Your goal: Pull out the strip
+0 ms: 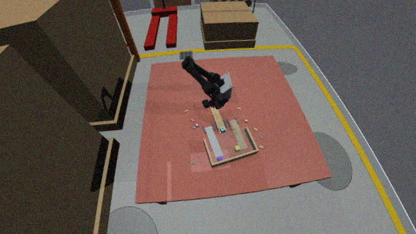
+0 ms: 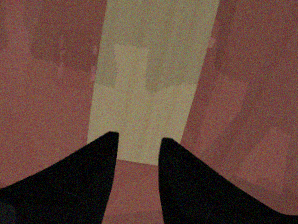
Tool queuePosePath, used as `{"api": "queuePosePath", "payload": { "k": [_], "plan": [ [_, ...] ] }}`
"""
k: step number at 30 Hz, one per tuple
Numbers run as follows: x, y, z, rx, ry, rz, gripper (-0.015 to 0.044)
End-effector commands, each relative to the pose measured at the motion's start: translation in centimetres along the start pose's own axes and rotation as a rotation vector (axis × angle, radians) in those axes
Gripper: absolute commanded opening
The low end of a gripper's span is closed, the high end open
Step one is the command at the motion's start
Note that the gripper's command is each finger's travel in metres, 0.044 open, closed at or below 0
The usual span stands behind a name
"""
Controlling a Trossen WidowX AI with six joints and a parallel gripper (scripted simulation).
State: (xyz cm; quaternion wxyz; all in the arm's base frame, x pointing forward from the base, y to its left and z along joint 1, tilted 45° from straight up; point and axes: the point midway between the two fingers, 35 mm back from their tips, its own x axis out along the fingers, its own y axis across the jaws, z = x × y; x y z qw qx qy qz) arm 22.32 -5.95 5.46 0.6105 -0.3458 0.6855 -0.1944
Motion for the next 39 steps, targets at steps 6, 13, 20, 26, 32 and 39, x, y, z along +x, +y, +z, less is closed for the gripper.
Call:
{"api": "queuePosePath", "payload": {
  "k": [6, 13, 20, 26, 32, 39],
  "plan": [
    [-0.4, -0.2, 3.0, -0.045, -0.009, 0.004, 0.0315],
    [-0.6, -0.4, 5.2, -0.044, -0.010, 0.004, 0.0440],
    [-0.8, -0.5, 7.4, -0.043, -0.011, 0.004, 0.0440],
    [-1.1, -0.7, 9.2, -0.042, -0.012, 0.004, 0.0440],
    [-1.3, -0.8, 11.1, -0.042, -0.013, 0.004, 0.0440],
    [-1.6, -1.0, 13.3, -0.041, -0.014, 0.004, 0.0440]
  ]
}}
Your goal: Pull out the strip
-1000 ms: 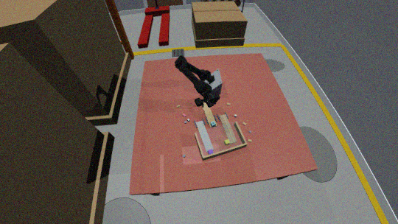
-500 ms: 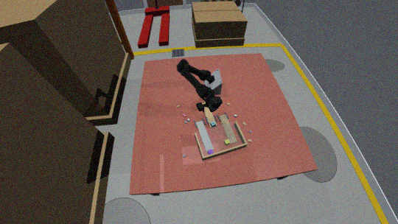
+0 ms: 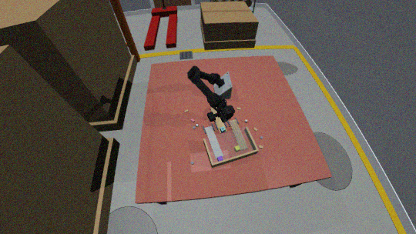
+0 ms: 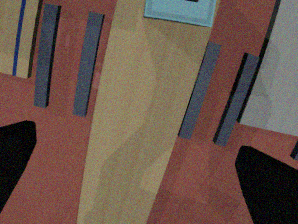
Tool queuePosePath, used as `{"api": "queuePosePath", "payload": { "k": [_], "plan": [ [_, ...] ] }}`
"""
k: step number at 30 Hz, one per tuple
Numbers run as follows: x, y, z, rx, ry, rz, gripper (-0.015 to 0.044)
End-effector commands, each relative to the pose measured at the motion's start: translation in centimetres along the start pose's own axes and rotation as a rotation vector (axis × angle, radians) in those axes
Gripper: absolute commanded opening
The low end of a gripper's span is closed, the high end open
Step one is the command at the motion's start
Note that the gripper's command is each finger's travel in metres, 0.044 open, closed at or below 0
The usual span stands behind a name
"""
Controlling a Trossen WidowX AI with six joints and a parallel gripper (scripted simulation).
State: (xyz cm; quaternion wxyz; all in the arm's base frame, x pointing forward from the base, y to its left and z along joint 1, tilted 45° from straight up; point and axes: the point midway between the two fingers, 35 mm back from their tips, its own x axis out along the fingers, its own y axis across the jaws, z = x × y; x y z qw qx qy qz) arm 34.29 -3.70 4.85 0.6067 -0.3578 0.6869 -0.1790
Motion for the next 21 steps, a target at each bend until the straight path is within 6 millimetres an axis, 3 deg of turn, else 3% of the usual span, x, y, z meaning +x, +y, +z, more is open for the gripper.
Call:
{"api": "queuePosePath", "payload": {
  "k": [1, 18, 21],
  "plan": [
    [-0.3, -0.3, 1.5, -0.002, -0.005, 0.002, 0.0440],
    [-1.2, -1.2, 6.5, 0.001, -0.007, 0.002, 0.0440],
    [-1.0, -1.2, 6.5, 0.001, -0.007, 0.002, 0.0361]
  ]
}}
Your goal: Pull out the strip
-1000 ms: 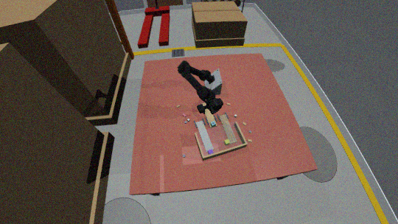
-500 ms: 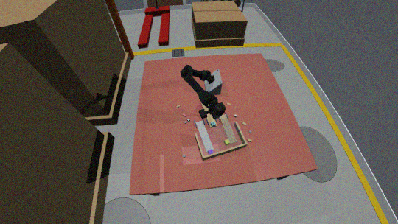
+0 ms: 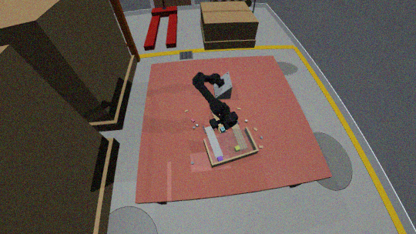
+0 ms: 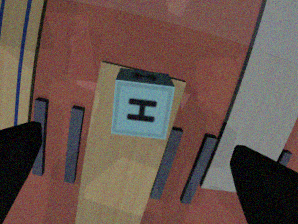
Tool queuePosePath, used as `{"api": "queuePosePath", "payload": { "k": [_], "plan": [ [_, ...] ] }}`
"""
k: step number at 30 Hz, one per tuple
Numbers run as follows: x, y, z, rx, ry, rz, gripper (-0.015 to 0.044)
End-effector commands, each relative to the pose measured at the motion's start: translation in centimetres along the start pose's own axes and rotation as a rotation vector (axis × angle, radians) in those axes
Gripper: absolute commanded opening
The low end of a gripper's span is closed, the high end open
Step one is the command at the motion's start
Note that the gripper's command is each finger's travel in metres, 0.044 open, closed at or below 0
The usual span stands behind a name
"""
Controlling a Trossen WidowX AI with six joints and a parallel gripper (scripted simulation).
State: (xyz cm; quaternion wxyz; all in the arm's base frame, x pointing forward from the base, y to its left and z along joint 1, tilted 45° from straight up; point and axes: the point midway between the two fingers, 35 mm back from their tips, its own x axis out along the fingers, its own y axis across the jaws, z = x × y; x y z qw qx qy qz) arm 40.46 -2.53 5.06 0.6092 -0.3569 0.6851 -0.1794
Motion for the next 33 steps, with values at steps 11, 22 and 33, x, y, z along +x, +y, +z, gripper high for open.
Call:
{"api": "queuePosePath", "payload": {
  "k": [11, 22, 33],
  "plan": [
    [1.8, -0.1, 0.5, -0.003, -0.003, 0.002, 0.0250],
    [3.6, -0.1, 0.5, -0.003, -0.003, 0.001, 0.0250],
    [5.3, -0.1, 0.4, -0.003, -0.002, -0.001, 0.0250]
  ]
}}
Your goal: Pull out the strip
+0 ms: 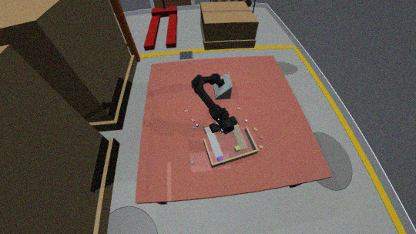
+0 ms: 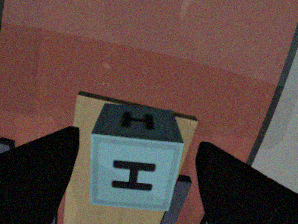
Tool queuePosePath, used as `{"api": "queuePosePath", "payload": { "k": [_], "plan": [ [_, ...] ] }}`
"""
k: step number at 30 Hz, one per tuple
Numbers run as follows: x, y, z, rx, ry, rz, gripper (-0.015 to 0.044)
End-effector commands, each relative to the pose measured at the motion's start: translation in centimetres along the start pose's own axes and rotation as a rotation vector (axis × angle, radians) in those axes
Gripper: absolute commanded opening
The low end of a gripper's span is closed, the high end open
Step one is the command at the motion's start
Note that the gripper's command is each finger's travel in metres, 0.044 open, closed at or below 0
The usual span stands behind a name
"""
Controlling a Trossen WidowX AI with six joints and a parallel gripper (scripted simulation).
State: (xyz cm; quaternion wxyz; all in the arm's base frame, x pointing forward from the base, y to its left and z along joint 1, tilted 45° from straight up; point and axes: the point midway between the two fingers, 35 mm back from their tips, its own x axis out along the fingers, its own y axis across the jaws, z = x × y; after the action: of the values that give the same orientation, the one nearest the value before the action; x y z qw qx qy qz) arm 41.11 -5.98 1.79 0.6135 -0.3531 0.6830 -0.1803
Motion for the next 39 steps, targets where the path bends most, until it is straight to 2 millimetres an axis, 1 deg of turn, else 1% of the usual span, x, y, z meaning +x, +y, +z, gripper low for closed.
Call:
{"api": "queuePosePath", "payload": {
  "k": [1, 4, 7, 17, 21, 33, 39],
  "plan": [
    [0.5, 0.2, -0.2, -0.013, 0.004, -0.005, 0.0250],
    [0.5, 0.2, -0.2, -0.013, 0.004, -0.005, 0.0250],
    [0.4, 0.0, -0.1, 0.000, 0.002, 0.000, 0.0171],
    [0.4, 0.0, -0.1, 0.000, 0.002, 0.000, 0.0105],
    [0.1, 0.1, -0.3, -0.001, 0.002, 0.000, 0.0000],
    [-3.7, 2.4, -5.3, -0.015, 0.006, -0.002, 0.0000],
    [-3.9, 2.6, -5.8, -0.016, 0.006, -0.002, 0.0000]
  ]
}}
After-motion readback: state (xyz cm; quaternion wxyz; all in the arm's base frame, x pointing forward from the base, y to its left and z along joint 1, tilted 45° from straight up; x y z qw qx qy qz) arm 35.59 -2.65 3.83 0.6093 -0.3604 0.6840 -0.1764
